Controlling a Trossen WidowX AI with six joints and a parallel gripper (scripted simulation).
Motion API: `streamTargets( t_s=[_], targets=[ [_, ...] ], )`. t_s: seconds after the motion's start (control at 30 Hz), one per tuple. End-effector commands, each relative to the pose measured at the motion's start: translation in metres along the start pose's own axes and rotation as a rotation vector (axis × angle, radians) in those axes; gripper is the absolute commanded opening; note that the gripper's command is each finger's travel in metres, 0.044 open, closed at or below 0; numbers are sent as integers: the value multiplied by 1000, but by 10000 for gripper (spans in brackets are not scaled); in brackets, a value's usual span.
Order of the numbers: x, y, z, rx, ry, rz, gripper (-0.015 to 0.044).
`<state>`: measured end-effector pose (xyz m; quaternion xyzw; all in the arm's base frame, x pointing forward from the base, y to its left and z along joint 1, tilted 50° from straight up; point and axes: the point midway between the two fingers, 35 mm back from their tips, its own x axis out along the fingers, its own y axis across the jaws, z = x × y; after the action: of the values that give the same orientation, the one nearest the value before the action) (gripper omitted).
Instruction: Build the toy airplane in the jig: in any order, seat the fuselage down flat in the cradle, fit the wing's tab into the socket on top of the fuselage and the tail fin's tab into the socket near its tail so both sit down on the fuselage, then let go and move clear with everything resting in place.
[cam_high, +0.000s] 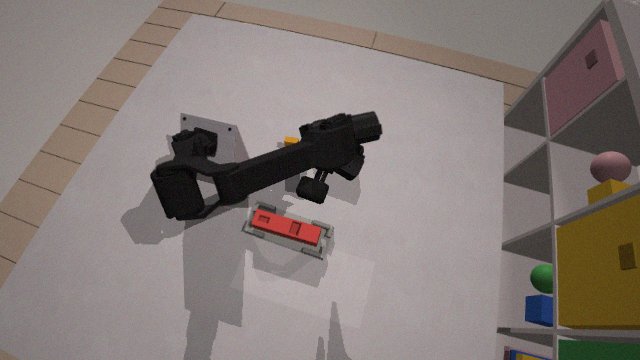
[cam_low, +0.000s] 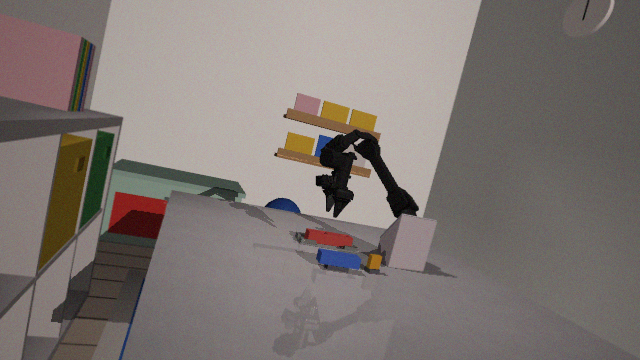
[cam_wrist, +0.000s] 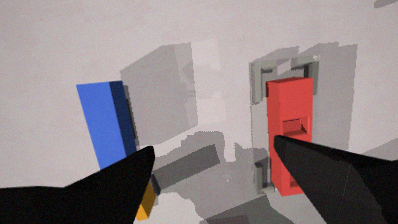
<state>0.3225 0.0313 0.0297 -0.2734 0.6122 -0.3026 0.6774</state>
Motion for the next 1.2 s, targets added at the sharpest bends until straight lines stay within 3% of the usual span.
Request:
streamTargets(
  t_s=[0.0,0.23,0.43,0.6,1.17],
  targets=[
    [4,62,2,-2,5,2,440],
    [17,145,-12,4,5,-12,440],
    [19,145,-12,4,5,-12,440],
    [60,144,-12,4,5,-14,440],
    [83,143,-12,4,4,-15,440]
  ],
)
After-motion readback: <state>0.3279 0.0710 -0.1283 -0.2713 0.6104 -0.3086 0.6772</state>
